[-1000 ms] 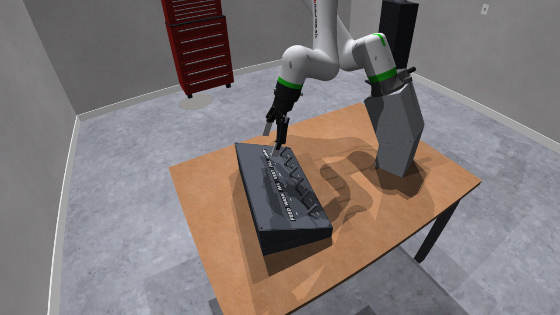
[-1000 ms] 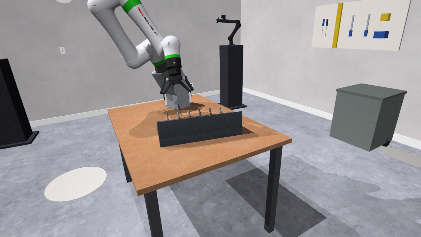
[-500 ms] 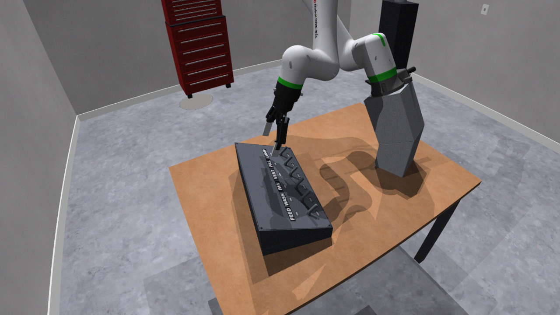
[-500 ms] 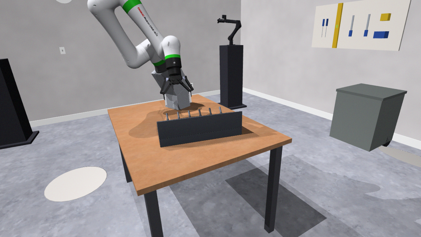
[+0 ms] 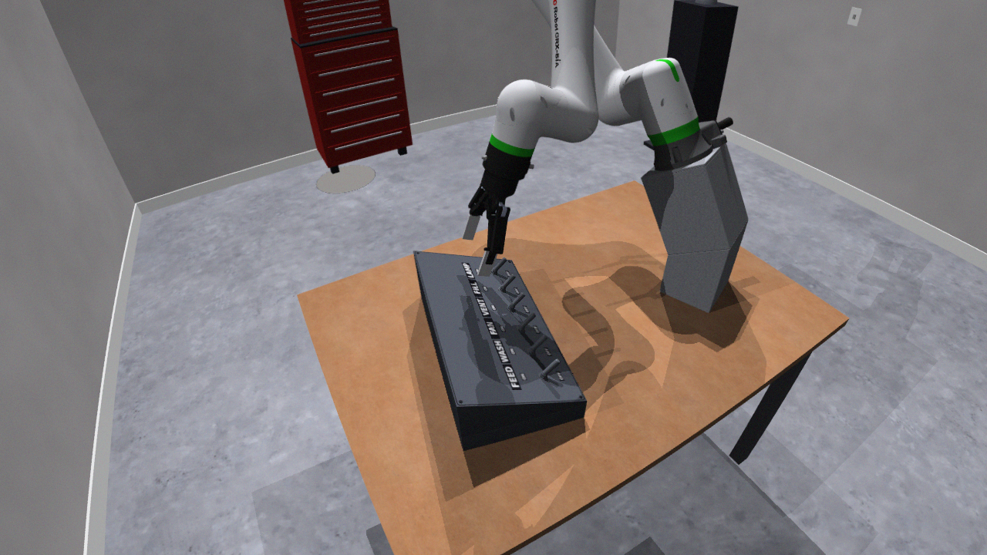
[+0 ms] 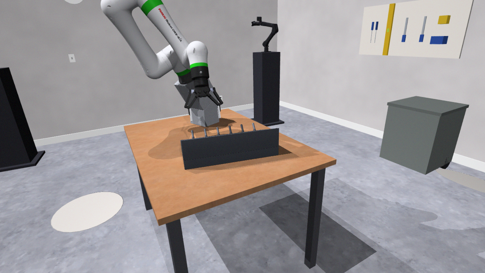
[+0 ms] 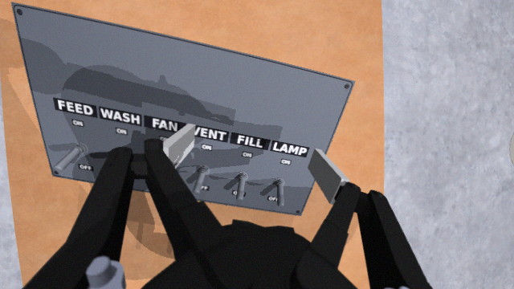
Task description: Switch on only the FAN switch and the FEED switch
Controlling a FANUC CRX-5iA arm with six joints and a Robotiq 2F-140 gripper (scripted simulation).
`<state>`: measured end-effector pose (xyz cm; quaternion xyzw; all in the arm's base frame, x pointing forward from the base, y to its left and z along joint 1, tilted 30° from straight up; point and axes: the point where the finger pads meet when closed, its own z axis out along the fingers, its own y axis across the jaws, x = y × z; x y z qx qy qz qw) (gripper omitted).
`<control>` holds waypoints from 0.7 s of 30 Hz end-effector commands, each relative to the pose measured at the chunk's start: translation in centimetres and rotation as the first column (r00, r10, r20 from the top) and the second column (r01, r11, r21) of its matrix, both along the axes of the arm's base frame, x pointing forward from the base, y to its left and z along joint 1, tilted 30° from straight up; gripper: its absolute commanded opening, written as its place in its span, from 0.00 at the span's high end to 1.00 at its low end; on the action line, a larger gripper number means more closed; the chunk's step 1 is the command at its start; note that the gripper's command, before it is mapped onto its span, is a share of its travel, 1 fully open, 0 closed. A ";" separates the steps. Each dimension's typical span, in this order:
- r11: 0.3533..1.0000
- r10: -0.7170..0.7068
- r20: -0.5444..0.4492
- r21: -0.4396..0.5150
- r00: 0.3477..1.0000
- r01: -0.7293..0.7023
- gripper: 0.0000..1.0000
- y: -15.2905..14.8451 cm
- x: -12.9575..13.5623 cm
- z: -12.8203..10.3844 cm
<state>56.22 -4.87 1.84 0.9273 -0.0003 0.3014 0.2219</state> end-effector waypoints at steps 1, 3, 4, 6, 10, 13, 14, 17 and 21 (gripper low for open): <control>1.000 0.000 0.000 0.000 1.000 0.000 0.00 -0.1 0.0 0.0; 1.000 0.000 0.000 0.000 1.000 0.000 0.00 -0.2 0.0 0.1; 1.000 0.000 0.000 0.000 1.000 0.000 0.00 -0.3 0.0 0.2; 1.000 0.000 0.000 0.000 1.000 0.000 0.00 -0.7 -0.1 0.3; 1.000 0.000 0.000 0.000 1.000 0.000 0.00 -1.6 -0.2 0.8; 1.000 0.000 0.000 0.000 1.000 0.000 0.00 -2.6 -0.4 1.2; 1.000 0.000 0.000 0.000 1.000 0.000 0.00 -2.6 -0.4 1.2; 1.000 0.000 0.000 0.000 1.000 0.000 0.00 -3.3 -0.5 1.5; 1.000 0.000 0.000 0.000 1.000 0.000 0.00 -4.6 -0.7 2.1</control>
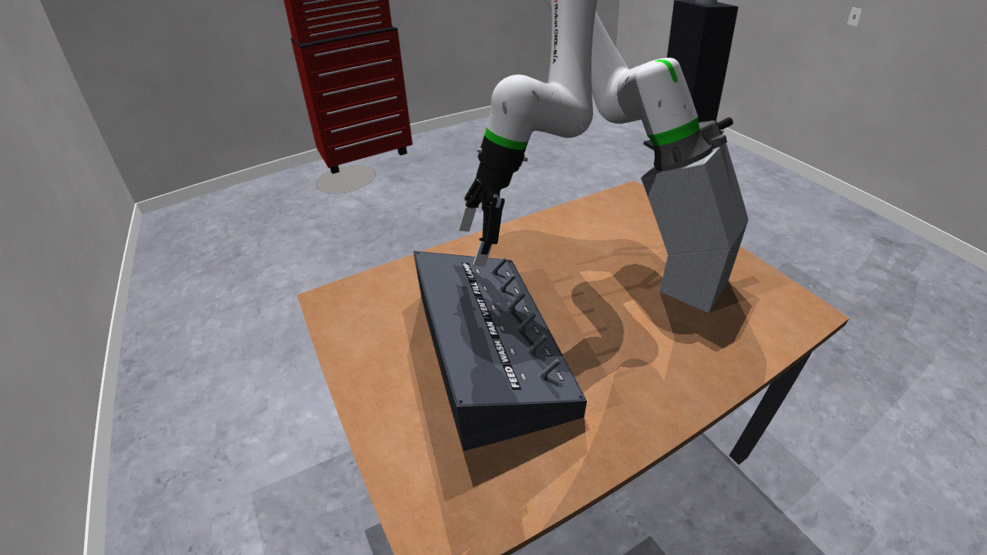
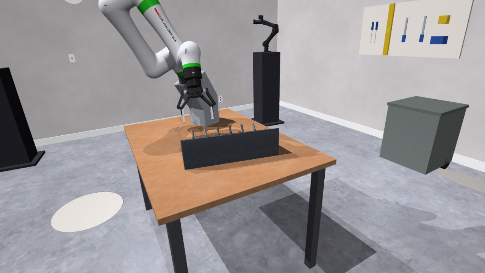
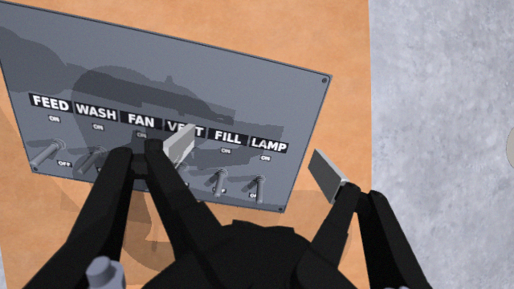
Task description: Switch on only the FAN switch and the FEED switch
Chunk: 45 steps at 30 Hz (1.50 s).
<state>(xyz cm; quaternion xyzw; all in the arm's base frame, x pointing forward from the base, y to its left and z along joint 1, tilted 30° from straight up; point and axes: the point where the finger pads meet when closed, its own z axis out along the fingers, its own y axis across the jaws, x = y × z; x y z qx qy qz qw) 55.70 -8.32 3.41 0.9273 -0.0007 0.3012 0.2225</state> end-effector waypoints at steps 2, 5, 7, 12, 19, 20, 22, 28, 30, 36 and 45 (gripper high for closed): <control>1.000 0.001 0.000 0.001 1.000 -0.001 0.00 -1.7 -0.2 0.8; 1.000 0.001 0.000 0.001 1.000 -0.001 0.00 -2.4 -0.3 1.1; 1.000 0.001 0.000 0.001 1.000 -0.001 0.00 -2.7 -0.4 1.2; 1.000 0.001 0.000 0.001 1.000 -0.001 0.00 -2.9 -0.4 1.4; 1.000 0.001 0.000 0.001 1.000 -0.001 0.00 -3.0 -0.4 1.4; 1.000 0.001 0.000 0.001 1.000 -0.001 0.00 -3.0 -0.4 1.4; 1.000 0.001 0.000 0.001 1.000 -0.001 0.00 -3.0 -0.4 1.4; 1.000 0.001 0.000 0.001 1.000 -0.001 0.00 -3.0 -0.4 1.4; 1.000 0.001 0.000 0.001 1.000 -0.001 0.00 -3.0 -0.4 1.4; 1.000 0.001 0.000 0.001 1.000 -0.001 0.00 -3.0 -0.4 1.4; 1.000 0.001 0.000 0.001 1.000 -0.001 0.00 -3.0 -0.4 1.4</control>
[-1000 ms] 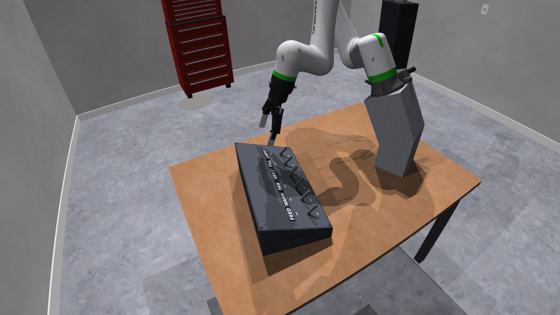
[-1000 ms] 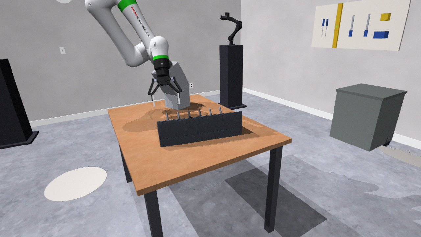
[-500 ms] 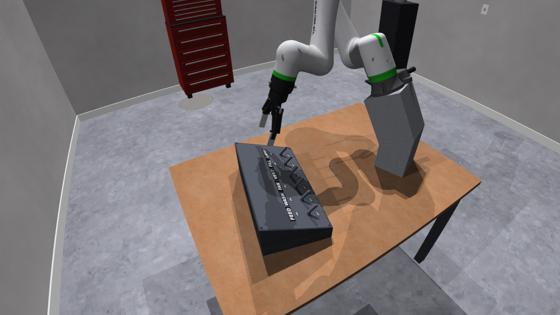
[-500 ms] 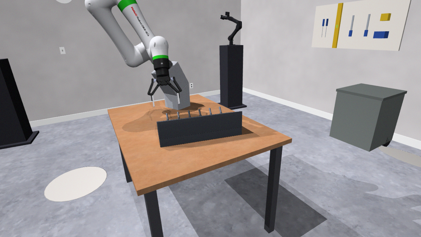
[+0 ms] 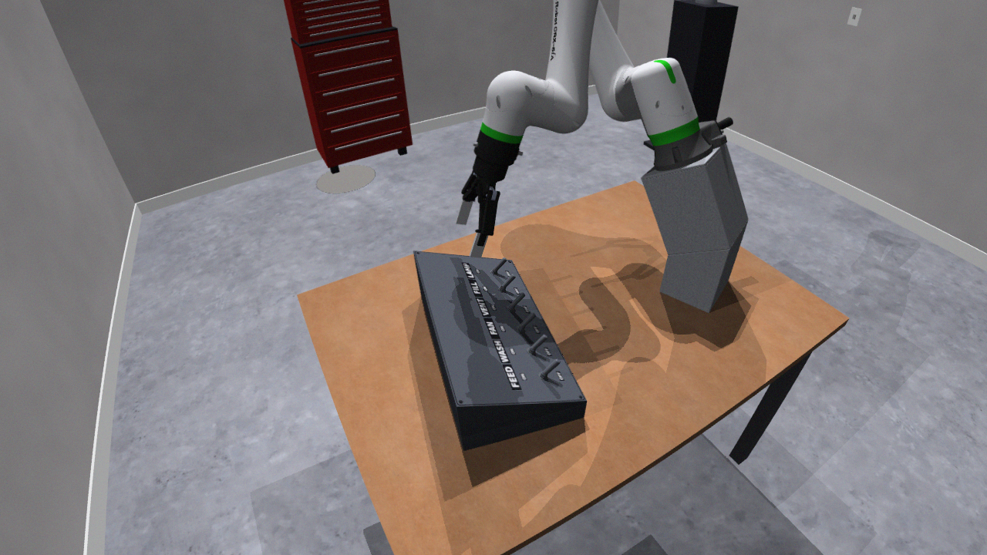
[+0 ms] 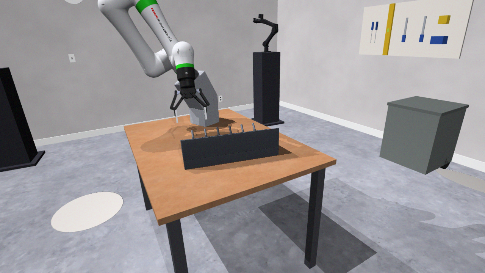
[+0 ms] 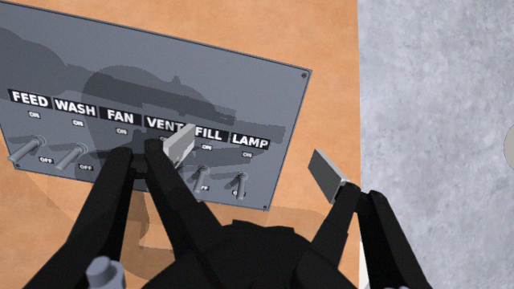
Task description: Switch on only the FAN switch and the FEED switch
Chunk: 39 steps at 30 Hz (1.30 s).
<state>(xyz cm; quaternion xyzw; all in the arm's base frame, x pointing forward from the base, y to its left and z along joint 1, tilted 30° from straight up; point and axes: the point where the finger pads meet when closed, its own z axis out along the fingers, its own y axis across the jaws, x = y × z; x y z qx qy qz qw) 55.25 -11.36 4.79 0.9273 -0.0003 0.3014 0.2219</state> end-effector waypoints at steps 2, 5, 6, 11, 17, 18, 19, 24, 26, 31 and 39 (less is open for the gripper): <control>1.000 0.000 0.000 0.000 1.000 0.000 0.00 0.0 0.0 0.0; 1.000 0.000 0.000 0.000 1.000 0.000 0.00 0.0 0.0 0.0; 1.000 0.000 0.000 0.000 1.000 0.000 0.00 0.0 0.0 0.0; 1.000 0.000 0.000 0.000 1.000 0.000 0.00 0.0 0.0 0.0; 1.000 0.000 0.000 0.000 1.000 0.000 1.00 0.0 0.0 0.0; 1.000 0.000 0.000 0.000 1.000 0.000 1.00 0.0 0.0 0.0; 1.000 0.000 0.000 0.000 1.000 0.000 1.00 0.0 0.0 0.1; 1.000 0.000 0.000 0.000 1.000 0.000 1.00 0.3 -0.4 0.6; 1.000 0.000 0.000 0.000 1.000 0.000 1.00 0.6 -0.7 1.0; 1.000 0.000 0.000 0.000 1.000 0.000 1.00 1.4 -1.8 2.4; 1.000 0.000 0.000 0.000 1.000 0.000 1.00 2.4 -3.2 4.1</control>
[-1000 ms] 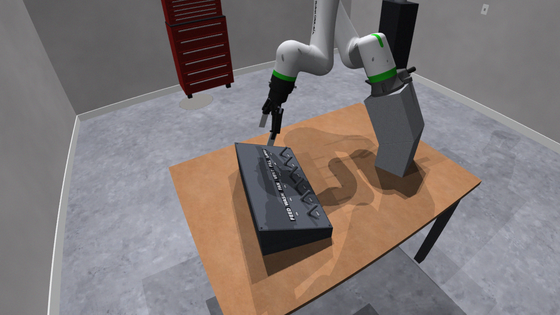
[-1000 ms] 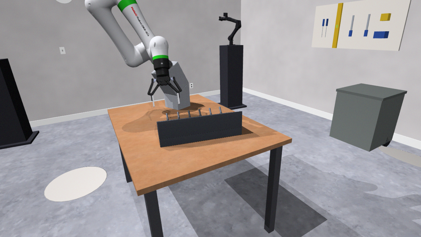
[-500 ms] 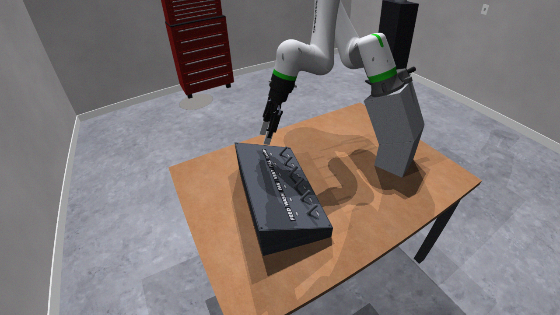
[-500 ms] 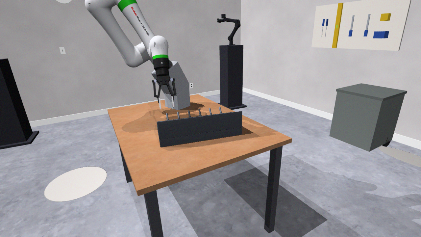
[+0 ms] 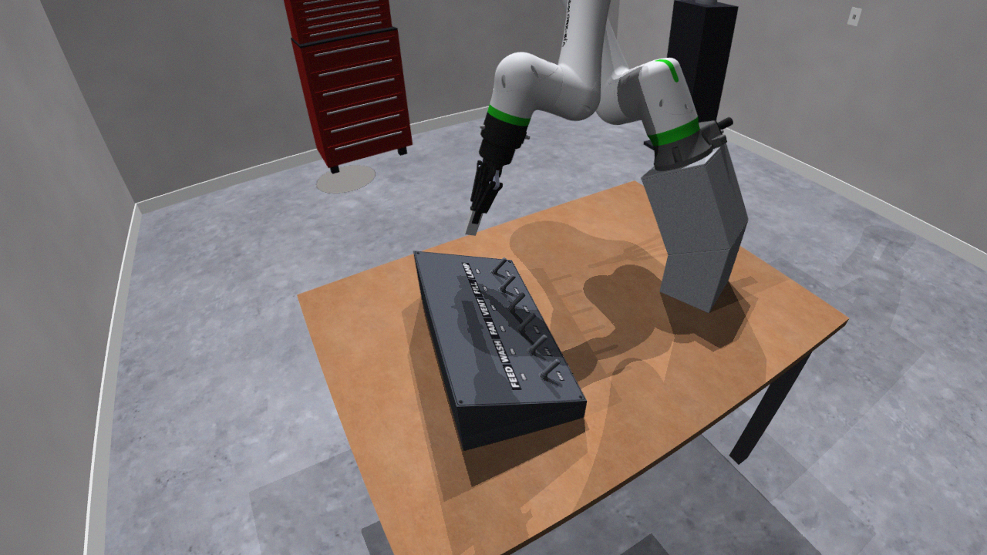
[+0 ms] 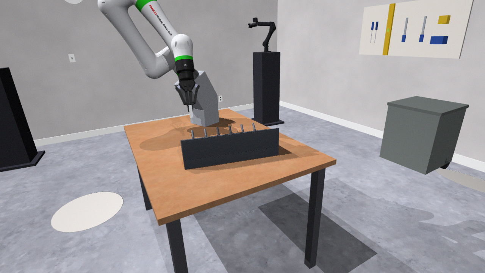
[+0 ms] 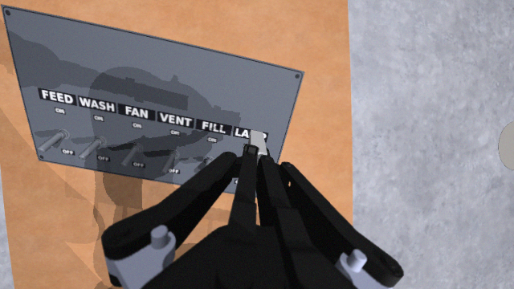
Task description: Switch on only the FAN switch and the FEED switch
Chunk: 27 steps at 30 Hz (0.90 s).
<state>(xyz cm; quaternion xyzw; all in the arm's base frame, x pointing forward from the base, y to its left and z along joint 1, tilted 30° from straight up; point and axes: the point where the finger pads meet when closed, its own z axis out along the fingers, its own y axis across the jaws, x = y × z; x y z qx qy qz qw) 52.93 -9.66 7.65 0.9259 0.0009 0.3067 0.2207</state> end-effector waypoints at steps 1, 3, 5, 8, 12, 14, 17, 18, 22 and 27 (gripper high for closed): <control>1.000 -0.005 -0.010 -0.001 1.000 0.005 1.00 0.8 -1.0 1.5; 1.000 -0.005 -0.010 -0.001 1.000 0.005 1.00 1.0 -1.3 1.9; 1.000 -0.005 -0.010 -0.001 1.000 0.005 1.00 1.1 -1.5 2.1; 1.000 -0.005 -0.010 -0.001 1.000 0.005 1.00 1.2 -1.6 2.2; 1.000 -0.005 -0.010 -0.001 1.000 0.005 1.00 1.2 -1.6 2.2; 1.000 -0.006 -0.012 0.001 1.000 0.006 1.00 1.6 -1.6 1.9; 1.000 -0.013 -0.029 0.012 0.999 0.013 1.00 5.2 -2.4 -1.5; 1.000 -0.013 -0.029 0.012 0.999 0.013 1.00 5.2 -2.4 -1.5; 1.000 -0.019 -0.041 0.016 0.999 0.019 1.00 9.3 -4.0 -5.5; 1.000 -0.020 -0.043 0.014 0.999 0.021 1.00 11.4 -5.1 -7.5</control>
